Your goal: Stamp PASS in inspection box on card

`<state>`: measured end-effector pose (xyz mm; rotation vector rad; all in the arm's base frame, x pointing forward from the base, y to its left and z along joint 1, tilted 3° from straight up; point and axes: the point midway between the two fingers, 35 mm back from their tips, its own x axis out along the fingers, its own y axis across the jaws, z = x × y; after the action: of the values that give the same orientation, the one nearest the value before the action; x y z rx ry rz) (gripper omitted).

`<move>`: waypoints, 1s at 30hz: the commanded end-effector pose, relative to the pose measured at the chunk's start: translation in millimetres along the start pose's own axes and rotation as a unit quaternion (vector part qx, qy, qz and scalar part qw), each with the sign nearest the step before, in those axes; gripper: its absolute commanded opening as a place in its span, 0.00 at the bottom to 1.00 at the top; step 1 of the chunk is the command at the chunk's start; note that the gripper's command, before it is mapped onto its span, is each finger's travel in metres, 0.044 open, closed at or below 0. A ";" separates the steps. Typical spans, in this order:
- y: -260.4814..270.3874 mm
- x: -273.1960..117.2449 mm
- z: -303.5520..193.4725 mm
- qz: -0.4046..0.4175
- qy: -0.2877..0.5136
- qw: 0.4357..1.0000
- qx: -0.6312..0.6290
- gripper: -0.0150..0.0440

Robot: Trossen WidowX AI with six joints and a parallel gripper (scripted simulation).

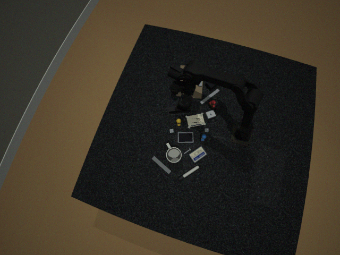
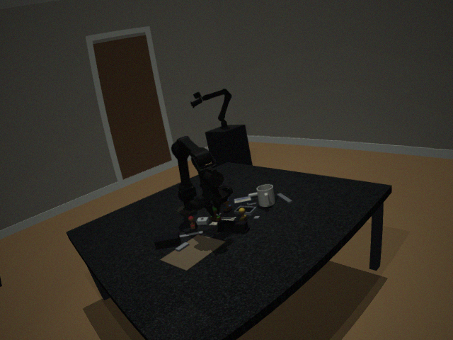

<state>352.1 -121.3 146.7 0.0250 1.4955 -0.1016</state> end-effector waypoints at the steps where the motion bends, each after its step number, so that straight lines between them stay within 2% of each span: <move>1: 0.5 -2.5 0.0 0.001 -0.001 1.000 0.001 0.25; 5: 9.9 -3.1 0.5 0.002 -0.001 1.000 0.001 0.25; 30: 159.5 -4.9 -26.6 0.011 0.001 1.000 0.001 0.25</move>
<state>343.9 25.7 143.7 0.0416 1.4965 -0.0817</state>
